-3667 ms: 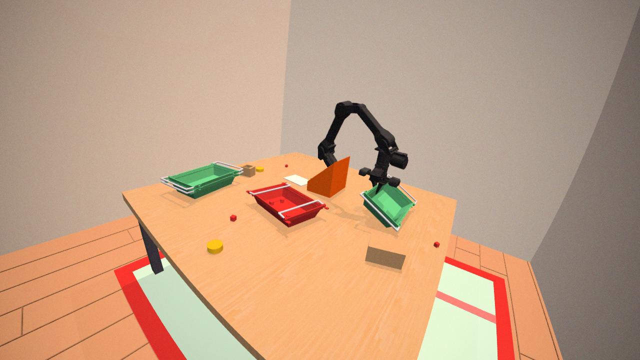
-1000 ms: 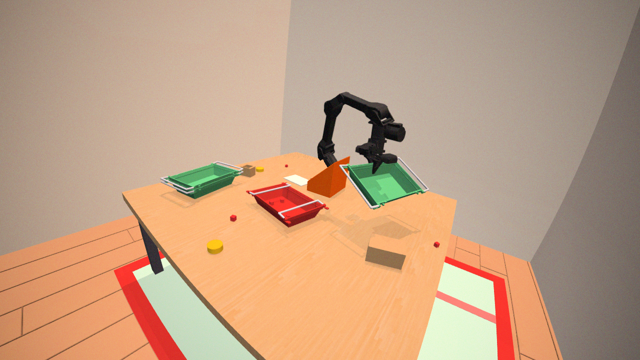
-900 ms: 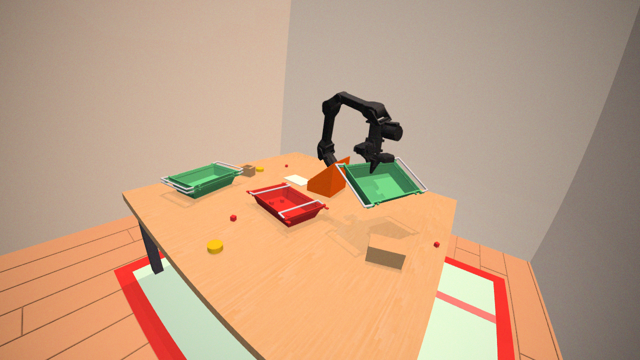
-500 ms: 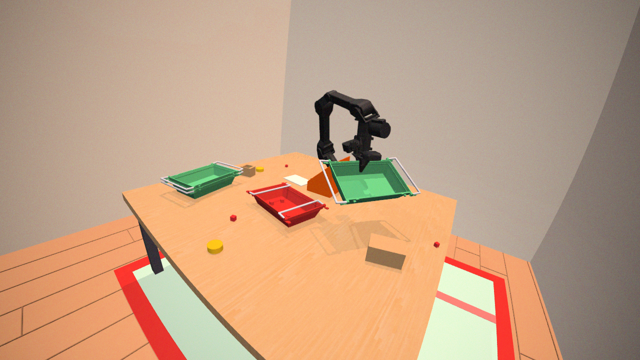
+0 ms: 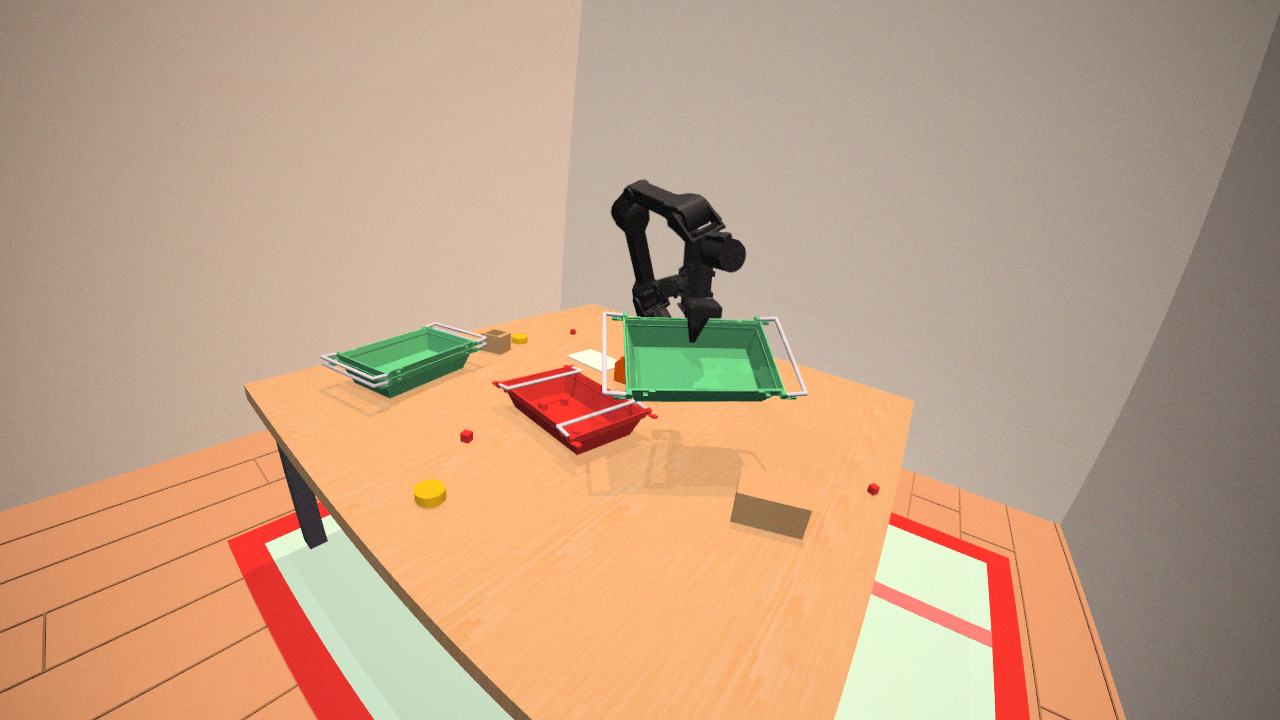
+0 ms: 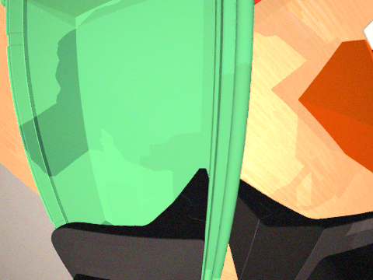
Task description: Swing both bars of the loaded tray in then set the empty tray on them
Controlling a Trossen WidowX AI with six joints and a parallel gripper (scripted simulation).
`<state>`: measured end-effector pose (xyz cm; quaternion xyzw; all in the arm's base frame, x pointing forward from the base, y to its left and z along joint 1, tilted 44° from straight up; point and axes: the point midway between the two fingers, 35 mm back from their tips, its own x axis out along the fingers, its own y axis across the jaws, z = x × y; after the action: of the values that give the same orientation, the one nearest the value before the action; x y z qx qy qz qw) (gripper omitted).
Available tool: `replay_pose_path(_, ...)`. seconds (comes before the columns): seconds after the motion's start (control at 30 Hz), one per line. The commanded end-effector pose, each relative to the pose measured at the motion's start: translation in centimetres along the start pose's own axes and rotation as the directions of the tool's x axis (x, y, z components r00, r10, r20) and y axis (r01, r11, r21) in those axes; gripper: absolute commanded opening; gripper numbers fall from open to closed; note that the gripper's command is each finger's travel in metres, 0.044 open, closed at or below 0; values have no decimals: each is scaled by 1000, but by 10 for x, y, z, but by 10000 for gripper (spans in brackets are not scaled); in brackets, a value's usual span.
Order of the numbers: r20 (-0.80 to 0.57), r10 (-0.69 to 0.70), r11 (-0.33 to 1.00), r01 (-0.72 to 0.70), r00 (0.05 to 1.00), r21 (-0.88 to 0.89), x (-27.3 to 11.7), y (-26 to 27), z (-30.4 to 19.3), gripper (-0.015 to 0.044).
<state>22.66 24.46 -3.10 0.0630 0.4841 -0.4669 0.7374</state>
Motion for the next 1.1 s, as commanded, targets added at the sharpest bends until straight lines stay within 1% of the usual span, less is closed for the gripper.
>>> replay_pose_path(0.0, 4, 25, 997, -25, 1000, 70, -7, 1, 16, 0)
replay_pose_path(0.53, 18, 21, 942, -25, 1000, 335, -4, -9, 81, 0)
replay_pose_path(1.07, 39, 4, 816, -26, 999, 577, 3, -29, 143, 0)
